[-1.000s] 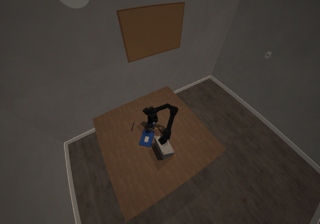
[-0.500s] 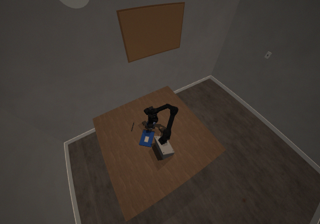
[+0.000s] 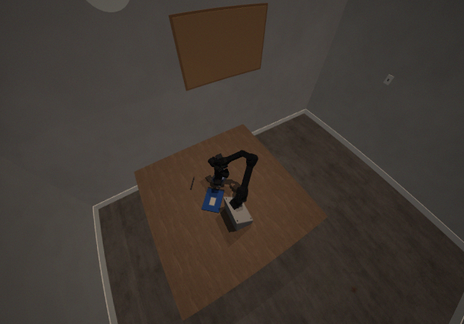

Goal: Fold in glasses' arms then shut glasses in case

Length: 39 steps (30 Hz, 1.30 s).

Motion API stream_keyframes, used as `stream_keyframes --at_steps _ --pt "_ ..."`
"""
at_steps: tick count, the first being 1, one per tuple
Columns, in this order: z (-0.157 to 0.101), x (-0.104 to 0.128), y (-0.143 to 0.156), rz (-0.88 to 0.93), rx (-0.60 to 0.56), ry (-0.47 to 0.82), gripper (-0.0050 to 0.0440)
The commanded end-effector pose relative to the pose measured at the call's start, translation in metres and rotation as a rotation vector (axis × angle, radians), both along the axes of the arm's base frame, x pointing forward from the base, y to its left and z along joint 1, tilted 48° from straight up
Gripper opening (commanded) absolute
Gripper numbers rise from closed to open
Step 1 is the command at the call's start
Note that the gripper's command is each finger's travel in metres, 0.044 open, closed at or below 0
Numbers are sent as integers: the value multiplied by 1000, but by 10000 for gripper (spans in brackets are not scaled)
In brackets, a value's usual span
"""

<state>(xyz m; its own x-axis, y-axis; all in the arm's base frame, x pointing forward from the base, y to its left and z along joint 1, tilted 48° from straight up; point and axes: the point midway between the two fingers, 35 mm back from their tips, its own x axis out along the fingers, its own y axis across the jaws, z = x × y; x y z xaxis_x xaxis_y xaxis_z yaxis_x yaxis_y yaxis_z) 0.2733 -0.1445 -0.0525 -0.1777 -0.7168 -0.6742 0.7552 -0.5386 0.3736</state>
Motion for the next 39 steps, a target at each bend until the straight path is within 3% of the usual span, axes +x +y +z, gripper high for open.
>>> stream_keyframes --at_steps 1,39 --pt "-4 -3 2 -2 0 6 0" --pt "-18 -10 18 -2 0 6 0"
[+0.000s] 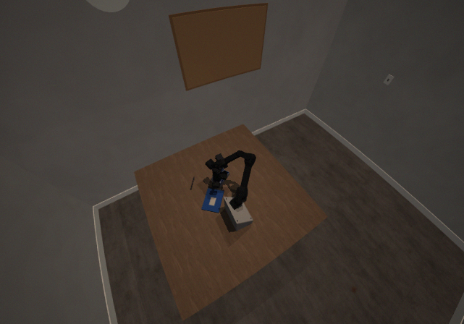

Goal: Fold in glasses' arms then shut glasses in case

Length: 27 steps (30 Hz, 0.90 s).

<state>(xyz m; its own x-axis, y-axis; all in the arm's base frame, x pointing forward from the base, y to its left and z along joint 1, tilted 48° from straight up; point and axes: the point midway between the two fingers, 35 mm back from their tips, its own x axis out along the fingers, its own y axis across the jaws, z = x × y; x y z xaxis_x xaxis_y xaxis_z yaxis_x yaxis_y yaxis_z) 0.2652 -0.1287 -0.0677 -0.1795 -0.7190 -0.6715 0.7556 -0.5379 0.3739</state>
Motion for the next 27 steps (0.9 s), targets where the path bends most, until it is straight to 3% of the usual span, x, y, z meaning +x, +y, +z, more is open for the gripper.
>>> stream_keyframes --at_steps 1,27 --pt "-4 -2 3 -1 3 4 0" --pt "-13 -7 12 -1 3 4 0"
